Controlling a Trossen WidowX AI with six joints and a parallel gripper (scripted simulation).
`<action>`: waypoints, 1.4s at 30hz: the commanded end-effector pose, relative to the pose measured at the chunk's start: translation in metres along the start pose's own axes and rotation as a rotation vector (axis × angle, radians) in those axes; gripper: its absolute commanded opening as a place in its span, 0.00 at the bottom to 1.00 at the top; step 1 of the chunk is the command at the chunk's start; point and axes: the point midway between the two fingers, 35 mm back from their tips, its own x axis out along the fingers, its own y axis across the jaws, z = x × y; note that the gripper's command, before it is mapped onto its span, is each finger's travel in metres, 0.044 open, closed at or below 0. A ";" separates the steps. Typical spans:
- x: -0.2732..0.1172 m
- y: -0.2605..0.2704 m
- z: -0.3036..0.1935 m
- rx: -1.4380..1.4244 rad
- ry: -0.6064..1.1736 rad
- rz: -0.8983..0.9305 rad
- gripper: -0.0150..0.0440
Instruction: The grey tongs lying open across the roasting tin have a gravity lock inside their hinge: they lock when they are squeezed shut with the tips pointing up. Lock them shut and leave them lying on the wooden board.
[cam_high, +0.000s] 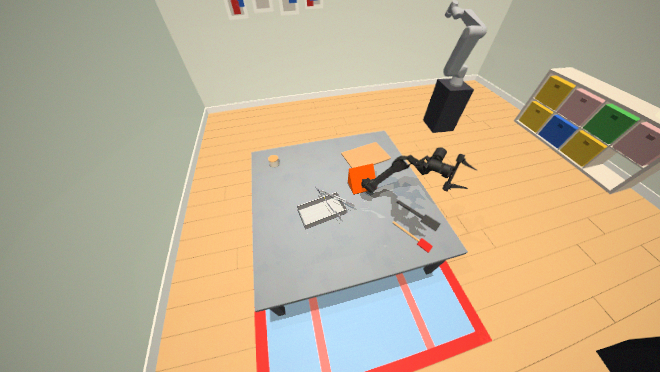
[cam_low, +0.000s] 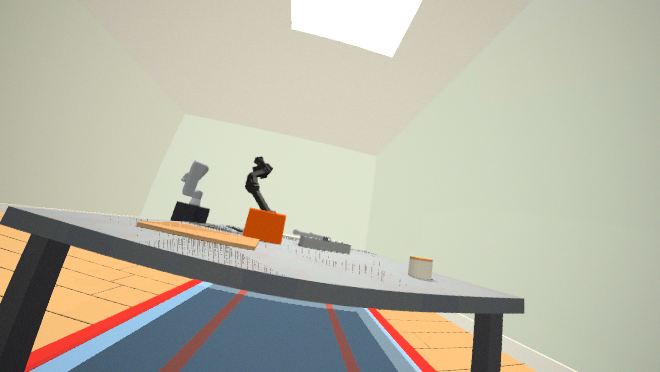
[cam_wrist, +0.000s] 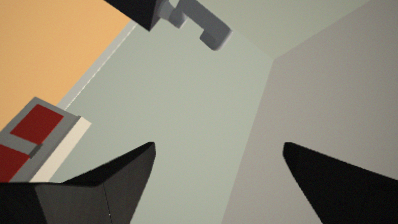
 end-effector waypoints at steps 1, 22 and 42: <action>0.001 0.010 -0.012 0.031 0.043 0.007 1.00; -0.020 0.136 -0.122 0.312 0.425 0.182 1.00; -0.068 0.225 -0.186 0.513 0.695 0.320 1.00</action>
